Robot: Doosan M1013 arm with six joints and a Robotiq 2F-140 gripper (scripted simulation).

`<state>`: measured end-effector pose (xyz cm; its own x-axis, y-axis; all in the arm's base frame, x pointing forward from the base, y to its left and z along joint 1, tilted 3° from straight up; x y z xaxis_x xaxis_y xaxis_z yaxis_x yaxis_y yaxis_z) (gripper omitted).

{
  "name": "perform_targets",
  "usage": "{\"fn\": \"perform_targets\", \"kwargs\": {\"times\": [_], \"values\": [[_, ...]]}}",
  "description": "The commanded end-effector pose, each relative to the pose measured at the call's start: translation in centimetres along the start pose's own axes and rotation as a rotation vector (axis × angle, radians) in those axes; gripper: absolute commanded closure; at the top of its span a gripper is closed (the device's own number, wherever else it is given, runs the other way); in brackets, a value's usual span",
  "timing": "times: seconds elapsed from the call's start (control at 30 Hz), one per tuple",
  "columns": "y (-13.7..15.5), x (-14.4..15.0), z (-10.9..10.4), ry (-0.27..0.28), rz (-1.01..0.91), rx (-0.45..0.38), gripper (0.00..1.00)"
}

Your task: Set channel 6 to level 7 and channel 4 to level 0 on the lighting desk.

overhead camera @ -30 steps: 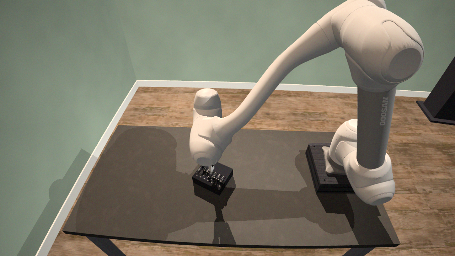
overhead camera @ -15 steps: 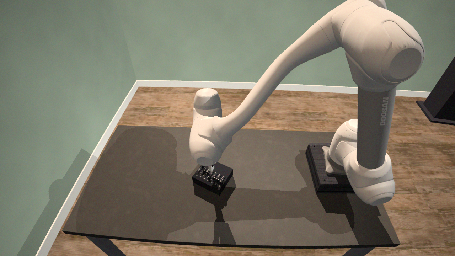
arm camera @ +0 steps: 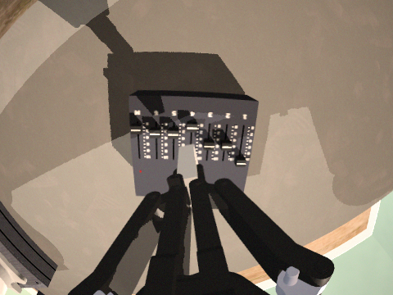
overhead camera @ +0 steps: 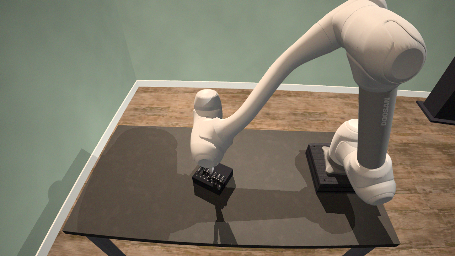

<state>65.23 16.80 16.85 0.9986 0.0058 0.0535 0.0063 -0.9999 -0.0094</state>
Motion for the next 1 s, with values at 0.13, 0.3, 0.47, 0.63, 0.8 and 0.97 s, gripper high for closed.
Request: {"fn": "perform_targets", "kwargs": {"times": [0.13, 0.3, 0.47, 0.63, 0.8, 0.97], "values": [[-0.9, -0.5, 0.1, 0.001, -0.490, 0.002, 0.90], [-1.6, -0.8, 0.1, 0.002, -0.726, -0.008, 0.90], [-2.4, -1.3, 0.2, 0.002, -1.040, -0.019, 0.90], [-3.3, -1.8, 0.2, -0.001, -1.337, -0.034, 0.90], [-4.1, -2.3, 0.3, -0.007, -1.633, -0.048, 0.90], [-4.4, -2.6, 0.3, -0.013, -1.905, -0.058, 0.90]]}}
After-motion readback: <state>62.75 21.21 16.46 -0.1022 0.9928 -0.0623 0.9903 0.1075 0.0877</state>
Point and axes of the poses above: the point where the finger pads meet when closed, its own z axis out along the fingers, its own x axis across the jaws, y = z × x, the point moved 9 cm from there along -z, back along the fingers, and after that the axes turned 5 degrees about -z, right-handed, at the moved point
